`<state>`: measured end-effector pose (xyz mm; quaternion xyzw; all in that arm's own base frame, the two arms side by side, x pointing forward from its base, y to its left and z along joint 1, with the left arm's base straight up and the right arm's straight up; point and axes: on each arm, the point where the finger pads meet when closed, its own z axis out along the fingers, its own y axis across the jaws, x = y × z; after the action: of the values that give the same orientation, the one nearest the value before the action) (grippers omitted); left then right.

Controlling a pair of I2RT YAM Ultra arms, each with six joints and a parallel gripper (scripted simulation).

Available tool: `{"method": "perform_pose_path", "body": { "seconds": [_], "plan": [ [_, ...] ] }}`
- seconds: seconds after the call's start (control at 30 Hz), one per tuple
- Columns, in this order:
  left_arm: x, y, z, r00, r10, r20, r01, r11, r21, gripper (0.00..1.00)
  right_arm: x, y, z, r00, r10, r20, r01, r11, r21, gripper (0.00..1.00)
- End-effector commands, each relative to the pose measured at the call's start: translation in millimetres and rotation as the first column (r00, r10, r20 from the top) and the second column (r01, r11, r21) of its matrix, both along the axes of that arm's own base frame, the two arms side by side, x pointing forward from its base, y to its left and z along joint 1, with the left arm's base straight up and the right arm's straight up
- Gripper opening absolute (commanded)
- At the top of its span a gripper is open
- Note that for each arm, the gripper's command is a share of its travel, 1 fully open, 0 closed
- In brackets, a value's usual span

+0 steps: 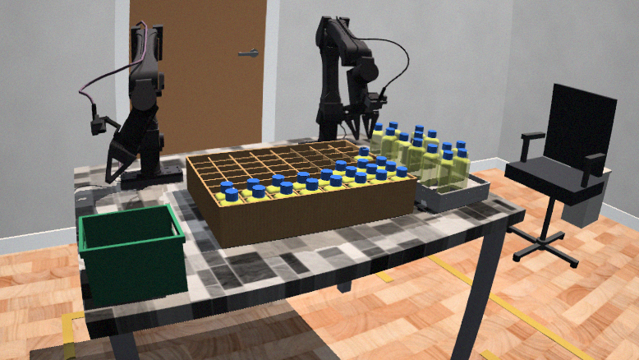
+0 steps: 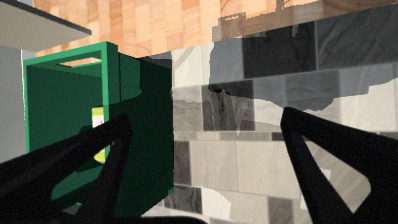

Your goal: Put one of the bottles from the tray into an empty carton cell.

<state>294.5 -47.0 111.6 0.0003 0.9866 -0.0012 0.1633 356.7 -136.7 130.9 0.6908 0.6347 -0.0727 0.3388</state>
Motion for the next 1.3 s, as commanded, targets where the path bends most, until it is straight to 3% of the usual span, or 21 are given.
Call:
{"method": "perform_pose_path", "body": {
  "seconds": [0.0,0.1,0.13,0.2,0.37,0.53,0.63,0.73,0.77,0.87,0.9,0.93,1.03,1.1,1.13,1.27],
  "plan": [
    [-6,-1,31,1.0,0.002,0.029,-0.003,1.0,0.007,0.43,2,-2,12,1.0,-0.003,0.027,0.004,1.0,-0.017,1.0],
    [-10,-1,40,1.0,0.002,0.027,-0.002,1.0,0.007,0.43,2,-2,12,1.0,-0.003,0.027,0.004,1.0,-0.017,1.0],
    [0,-1,36,0.998,0.004,0.058,-0.004,1.0,0.0,0.43,2,-2,12,1.0,-0.003,0.027,0.004,1.0,-0.017,1.0],
    [-8,6,23,1.0,0.013,0.024,-0.014,1.0,0.011,0.43,2,-2,12,1.0,-0.003,0.027,0.004,1.0,-0.017,1.0],
    [3,5,40,0.996,0.023,0.081,-0.022,1.0,-0.004,0.43,2,-2,12,1.0,-0.003,0.027,0.004,1.0,-0.017,1.0],
    [4,-3,39,0.997,0.004,0.082,-0.004,1.0,-0.005,0.43,2,-2,12,1.0,-0.003,0.027,0.004,1.0,-0.017,1.0],
    [41,-1,75,0.957,0.001,0.289,0.014,0.999,-0.05,0.43,2,-2,12,1.0,-0.003,0.027,0.004,1.0,-0.017,1.0],
    [73,2,115,0.874,-0.002,0.487,0.037,0.997,-0.063,0.43,2,-2,12,1.0,-0.003,0.027,0.004,1.0,-0.017,1.0],
    [68,4,92,0.896,-0.008,0.445,0.037,0.998,-0.058,0.43,2,-2,12,1.0,-0.003,0.027,0.004,1.0,-0.017,1.0],
    [74,6,105,0.87,-0.002,0.493,0.036,0.998,-0.059,0.43,2,-2,12,1.0,-0.003,0.027,0.004,1.0,-0.017,1.0],
    [80,8,113,0.849,-0.001,0.528,0.037,0.998,-0.059,0.43,2,-2,12,1.0,-0.003,0.027,0.004,1.0,-0.017,1.0],
    [85,12,149,0.773,0.005,0.634,0.042,0.997,-0.059,0.43,2,-2,12,1.0,-0.003,0.027,0.004,1.0,-0.017,1.0],
    [97,20,196,0.65,0.006,0.76,0.048,0.998,-0.049,0.43,2,-2,12,1.0,-0.003,0.027,0.004,1.0,-0.017,1.0],
    [100,26,213,0.584,0.003,0.812,0.044,0.998,-0.036,0.43,2,-2,12,1.0,-0.003,0.027,0.004,1.0,-0.017,1.0],
    [101,27,207,0.589,0.002,0.808,0.042,0.999,-0.033,0.43,2,-2,12,1.0,-0.003,0.027,0.004,1.0,-0.017,1.0],
    [97,39,272,0.385,-0.01,0.923,0.03,1.0,-0.002,0.43,2,-2,12,1.0,-0.003,0.027,0.004,1.0,-0.017,1.0]
  ]
}}
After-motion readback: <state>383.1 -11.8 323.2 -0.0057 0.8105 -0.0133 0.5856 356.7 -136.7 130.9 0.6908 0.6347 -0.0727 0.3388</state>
